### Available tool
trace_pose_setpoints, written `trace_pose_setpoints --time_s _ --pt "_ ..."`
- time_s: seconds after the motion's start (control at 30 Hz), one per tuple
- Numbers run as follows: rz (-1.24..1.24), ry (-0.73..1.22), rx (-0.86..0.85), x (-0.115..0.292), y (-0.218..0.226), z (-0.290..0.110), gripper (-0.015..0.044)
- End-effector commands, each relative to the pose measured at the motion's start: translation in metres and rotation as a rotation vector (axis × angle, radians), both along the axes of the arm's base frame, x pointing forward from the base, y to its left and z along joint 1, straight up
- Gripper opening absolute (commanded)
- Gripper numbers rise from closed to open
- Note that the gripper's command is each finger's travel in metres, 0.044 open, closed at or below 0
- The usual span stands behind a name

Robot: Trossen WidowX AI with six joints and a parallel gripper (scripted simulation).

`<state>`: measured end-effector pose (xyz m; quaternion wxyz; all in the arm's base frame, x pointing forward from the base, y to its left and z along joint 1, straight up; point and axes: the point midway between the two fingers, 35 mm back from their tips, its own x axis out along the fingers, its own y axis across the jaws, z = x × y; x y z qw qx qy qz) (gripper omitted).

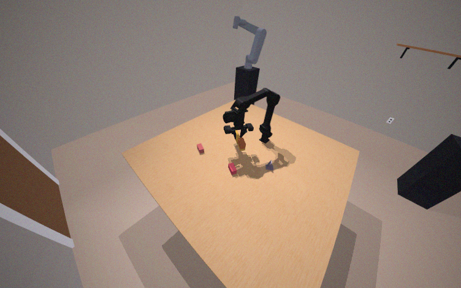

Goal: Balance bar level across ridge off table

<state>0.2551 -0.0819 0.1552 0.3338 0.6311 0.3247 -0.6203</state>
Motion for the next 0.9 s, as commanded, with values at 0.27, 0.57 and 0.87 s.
trace_pose_setpoints --time_s 0.27,0.57,0.87 --pt "0.22 -0.001 -0.003 0.009 0.045 0.001 0.0" --pt "0.389 -0.001 -0.004 0.011 0.081 0.001 0.0" --pt "0.561 -0.001 -0.005 0.009 0.116 0.001 0.0"
